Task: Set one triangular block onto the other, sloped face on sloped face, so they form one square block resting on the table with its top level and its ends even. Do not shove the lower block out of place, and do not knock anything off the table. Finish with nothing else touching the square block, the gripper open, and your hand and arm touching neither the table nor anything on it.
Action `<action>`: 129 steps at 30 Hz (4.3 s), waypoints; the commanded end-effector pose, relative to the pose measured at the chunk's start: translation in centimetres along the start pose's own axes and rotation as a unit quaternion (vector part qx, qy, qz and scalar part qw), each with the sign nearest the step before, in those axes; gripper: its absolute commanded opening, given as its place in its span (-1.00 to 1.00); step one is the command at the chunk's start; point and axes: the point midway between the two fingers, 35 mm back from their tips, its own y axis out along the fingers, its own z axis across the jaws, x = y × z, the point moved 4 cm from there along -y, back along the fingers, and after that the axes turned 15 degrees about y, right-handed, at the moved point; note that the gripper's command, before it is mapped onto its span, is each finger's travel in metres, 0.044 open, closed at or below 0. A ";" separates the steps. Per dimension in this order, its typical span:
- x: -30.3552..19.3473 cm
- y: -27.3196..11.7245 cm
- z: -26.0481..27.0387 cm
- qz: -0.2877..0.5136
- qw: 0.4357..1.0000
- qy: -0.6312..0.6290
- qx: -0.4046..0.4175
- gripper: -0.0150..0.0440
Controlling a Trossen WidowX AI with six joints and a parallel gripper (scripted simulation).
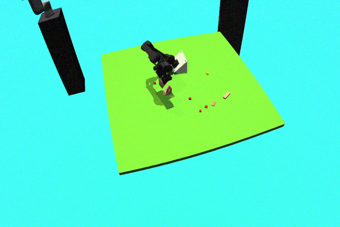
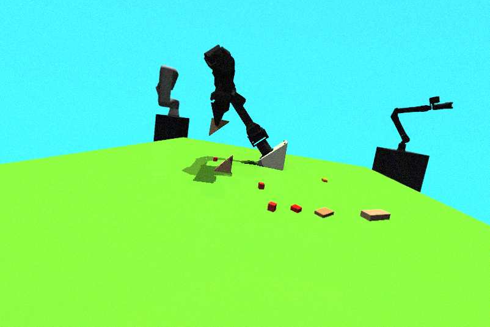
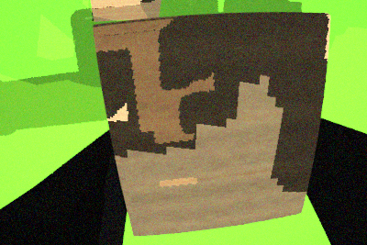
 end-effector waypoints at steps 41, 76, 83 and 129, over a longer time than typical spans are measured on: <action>1.3 9.7 2.9 -0.009 0.998 0.036 0.050 -0.49; 1.7 10.7 3.1 -0.005 0.998 0.038 0.046 -0.49; 1.9 11.1 3.2 -0.005 0.998 0.038 0.046 -0.49; 2.2 12.0 3.5 -0.004 0.998 0.039 0.043 -0.49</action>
